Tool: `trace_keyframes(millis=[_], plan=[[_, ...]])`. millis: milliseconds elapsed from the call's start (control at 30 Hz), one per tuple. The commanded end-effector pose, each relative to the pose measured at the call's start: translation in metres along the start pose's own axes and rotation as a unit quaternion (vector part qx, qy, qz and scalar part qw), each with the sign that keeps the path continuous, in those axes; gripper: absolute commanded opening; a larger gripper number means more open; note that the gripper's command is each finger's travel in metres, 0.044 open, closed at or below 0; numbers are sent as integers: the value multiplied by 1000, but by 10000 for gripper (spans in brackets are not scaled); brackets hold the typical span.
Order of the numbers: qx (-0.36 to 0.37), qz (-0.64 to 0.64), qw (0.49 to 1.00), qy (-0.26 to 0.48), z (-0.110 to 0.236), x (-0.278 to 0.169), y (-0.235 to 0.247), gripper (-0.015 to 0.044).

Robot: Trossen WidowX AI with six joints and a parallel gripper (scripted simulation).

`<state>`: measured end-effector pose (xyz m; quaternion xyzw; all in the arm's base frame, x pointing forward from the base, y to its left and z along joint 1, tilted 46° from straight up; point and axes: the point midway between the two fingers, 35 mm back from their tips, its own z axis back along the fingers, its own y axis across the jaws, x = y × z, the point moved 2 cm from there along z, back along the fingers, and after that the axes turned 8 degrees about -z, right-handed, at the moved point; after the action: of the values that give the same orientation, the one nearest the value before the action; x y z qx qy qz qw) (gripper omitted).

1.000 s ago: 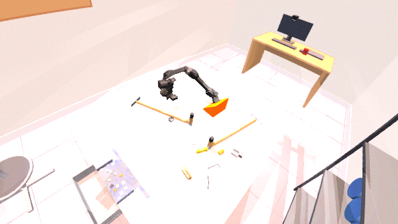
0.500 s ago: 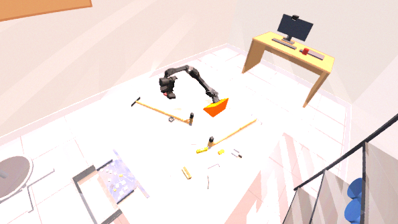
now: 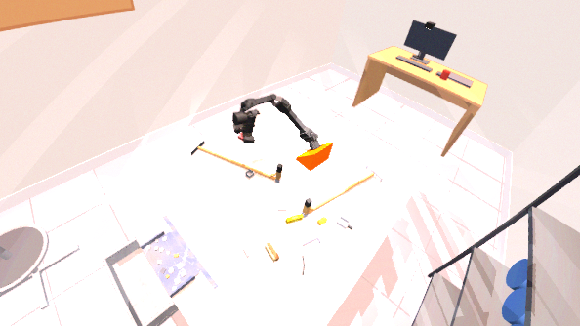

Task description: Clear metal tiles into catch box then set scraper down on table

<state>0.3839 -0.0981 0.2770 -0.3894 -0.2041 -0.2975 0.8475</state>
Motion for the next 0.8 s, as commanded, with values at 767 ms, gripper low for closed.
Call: trace_keyframes(millis=[767], plan=[[0, -9, 1000, 2, -52, -3, 4, 0]])
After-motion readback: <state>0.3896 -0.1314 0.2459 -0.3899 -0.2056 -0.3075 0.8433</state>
